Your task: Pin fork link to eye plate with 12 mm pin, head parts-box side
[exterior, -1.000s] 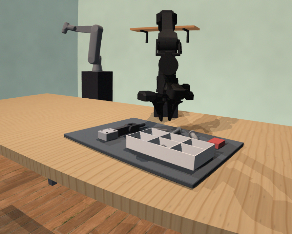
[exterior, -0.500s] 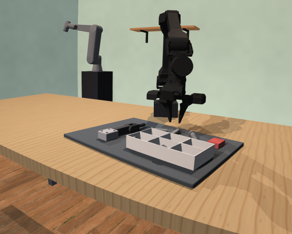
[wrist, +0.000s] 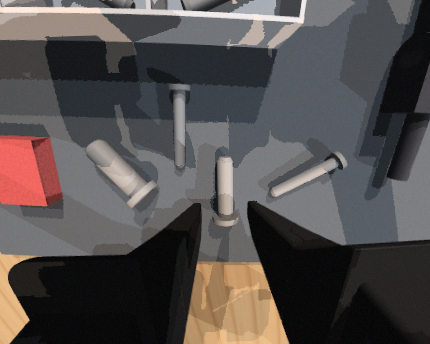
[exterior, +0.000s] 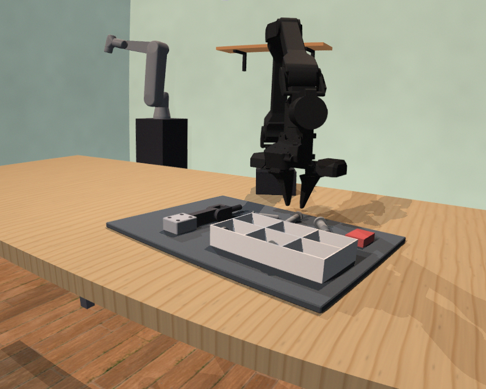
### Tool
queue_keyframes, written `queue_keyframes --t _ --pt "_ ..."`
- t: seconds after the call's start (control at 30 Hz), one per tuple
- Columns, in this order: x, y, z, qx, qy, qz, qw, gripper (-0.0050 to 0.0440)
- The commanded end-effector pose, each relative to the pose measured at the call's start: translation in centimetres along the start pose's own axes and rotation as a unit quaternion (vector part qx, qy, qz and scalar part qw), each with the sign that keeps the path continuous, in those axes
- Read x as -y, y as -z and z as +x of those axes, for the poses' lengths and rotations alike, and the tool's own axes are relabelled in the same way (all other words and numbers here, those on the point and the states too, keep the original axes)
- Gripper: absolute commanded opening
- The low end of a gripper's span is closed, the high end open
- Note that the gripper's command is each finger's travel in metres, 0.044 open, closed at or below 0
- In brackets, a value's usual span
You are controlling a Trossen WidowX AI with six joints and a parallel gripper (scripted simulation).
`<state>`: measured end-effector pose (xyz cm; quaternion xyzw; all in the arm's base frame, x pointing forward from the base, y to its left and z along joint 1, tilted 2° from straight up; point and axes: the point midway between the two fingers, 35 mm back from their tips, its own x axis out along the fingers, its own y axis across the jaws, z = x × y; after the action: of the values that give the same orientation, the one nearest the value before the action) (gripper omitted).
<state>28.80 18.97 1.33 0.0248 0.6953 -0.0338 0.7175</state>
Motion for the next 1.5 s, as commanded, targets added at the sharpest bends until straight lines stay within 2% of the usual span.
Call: queue_keyframes --t 0.0,0.4,0.83,1.47 --pt "0.2 0.2 1.3 -0.007 0.008 0.003 1.000 0.0140" --pt "0.1 0.1 1.3 -0.007 0.008 0.003 1.000 0.0140" --pt "0.2 0.2 2.8 -0.007 0.008 0.003 1.000 0.0140" --pt "0.2 0.2 2.8 -0.007 0.008 0.003 1.000 0.0140"
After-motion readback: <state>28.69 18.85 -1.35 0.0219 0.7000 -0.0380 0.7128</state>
